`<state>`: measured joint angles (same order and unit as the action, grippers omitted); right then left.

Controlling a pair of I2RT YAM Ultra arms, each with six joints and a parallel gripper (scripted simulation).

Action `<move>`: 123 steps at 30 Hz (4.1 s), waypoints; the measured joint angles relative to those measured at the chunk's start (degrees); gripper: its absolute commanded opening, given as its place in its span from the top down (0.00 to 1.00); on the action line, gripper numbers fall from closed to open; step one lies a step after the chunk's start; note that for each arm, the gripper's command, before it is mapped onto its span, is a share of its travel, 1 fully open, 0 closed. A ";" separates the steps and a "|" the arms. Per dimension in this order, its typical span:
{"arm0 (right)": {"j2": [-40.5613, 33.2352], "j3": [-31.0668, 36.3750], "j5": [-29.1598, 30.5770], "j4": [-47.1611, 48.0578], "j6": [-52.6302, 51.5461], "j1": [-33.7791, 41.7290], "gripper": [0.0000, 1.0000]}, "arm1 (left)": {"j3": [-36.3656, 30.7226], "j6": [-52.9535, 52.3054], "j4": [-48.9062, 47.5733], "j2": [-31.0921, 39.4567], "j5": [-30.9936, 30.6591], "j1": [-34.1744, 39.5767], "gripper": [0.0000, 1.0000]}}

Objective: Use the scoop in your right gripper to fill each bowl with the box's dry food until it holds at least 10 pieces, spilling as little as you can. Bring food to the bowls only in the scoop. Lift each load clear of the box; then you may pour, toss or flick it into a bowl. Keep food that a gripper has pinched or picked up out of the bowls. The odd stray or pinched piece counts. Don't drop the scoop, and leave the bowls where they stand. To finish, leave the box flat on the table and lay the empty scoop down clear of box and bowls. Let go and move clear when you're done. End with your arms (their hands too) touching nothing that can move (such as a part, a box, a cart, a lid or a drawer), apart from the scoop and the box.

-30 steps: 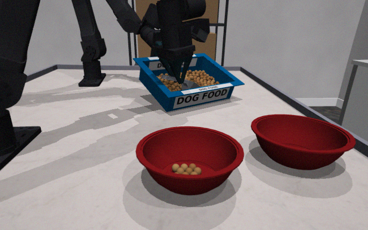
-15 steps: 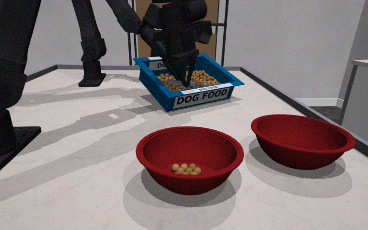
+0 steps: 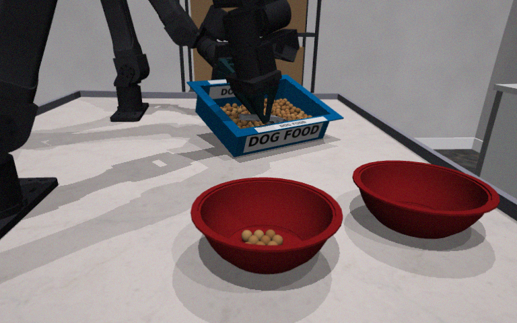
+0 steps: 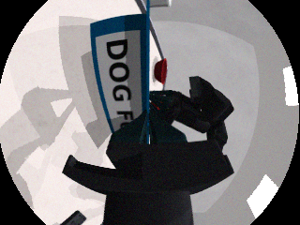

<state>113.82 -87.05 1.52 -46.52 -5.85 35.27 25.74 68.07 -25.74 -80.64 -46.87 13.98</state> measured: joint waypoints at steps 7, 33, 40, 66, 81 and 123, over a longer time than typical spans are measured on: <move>2.89 -4.07 -0.02 -1.33 0.17 -0.04 1.00 | 0.00 0.00 0.00 0.00 0.09 -0.02 1.00; -8.39 14.51 1.27 17.70 0.26 0.70 1.00 | 0.00 0.00 0.00 0.02 0.09 -0.02 1.00; -12.15 21.42 1.92 26.18 0.31 0.87 1.00 | 0.00 0.00 0.00 0.02 0.09 -0.02 1.00; -19.23 37.94 3.91 50.21 0.94 1.64 1.00 | 0.00 0.00 0.00 0.02 0.09 -0.02 1.00; -19.26 38.53 4.04 52.72 1.07 1.64 1.00 | 0.00 0.00 0.00 0.02 0.09 -0.02 1.00; -26.08 35.12 0.79 37.16 2.60 -8.37 1.00 | 0.00 0.00 0.00 0.02 0.09 -0.02 1.00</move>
<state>87.74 -51.92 2.31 -9.37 -3.25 26.89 25.74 68.07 -25.74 -80.62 -46.78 13.96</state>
